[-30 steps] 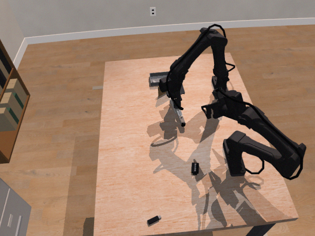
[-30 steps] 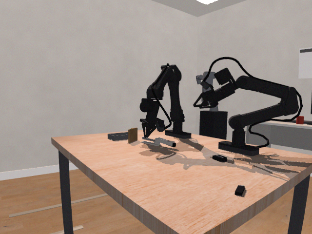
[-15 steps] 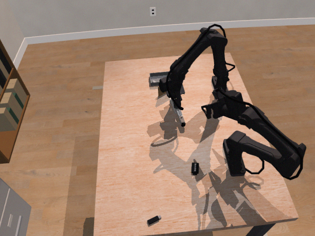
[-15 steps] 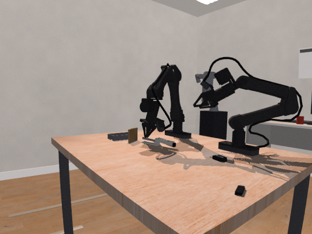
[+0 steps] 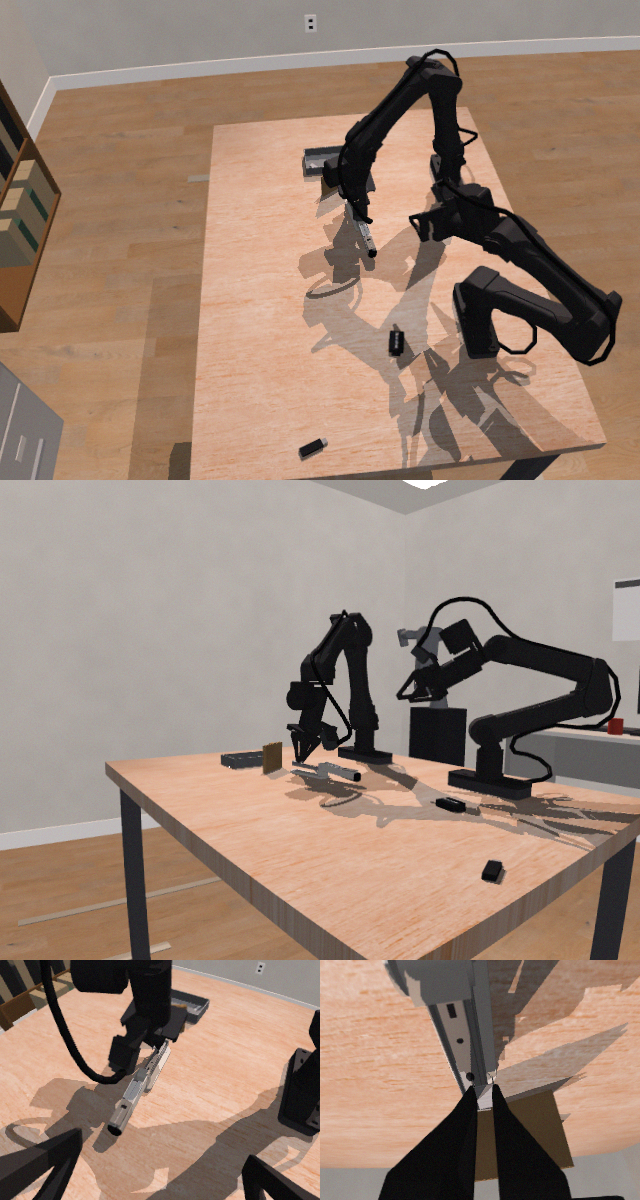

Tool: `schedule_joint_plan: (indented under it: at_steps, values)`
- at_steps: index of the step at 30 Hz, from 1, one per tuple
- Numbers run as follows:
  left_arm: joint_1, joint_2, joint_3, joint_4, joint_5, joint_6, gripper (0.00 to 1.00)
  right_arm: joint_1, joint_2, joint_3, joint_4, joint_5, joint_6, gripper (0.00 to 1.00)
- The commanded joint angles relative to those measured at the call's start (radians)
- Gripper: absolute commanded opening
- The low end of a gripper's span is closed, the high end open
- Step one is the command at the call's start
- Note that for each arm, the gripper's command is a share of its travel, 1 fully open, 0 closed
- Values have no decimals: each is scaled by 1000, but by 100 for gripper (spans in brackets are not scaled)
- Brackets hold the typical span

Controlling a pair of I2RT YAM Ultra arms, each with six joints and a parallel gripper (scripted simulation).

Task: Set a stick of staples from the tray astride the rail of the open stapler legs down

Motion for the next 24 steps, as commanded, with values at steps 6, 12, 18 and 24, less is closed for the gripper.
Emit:
schedule_joint_plan:
  at_steps: [6, 12, 18, 24]
  values:
    - [7, -15, 8, 2, 4, 1, 100, -2, 10, -16, 25, -18, -2, 4]
    - [7, -15, 8, 2, 4, 1, 100, 8, 35, 18, 27, -18, 10, 4]
    - [7, -15, 8, 2, 4, 1, 100, -1, 15, -22, 36, -18, 0, 4]
    - [7, -15, 8, 2, 4, 1, 100, -7, 14, 28, -10, -24, -10, 4]
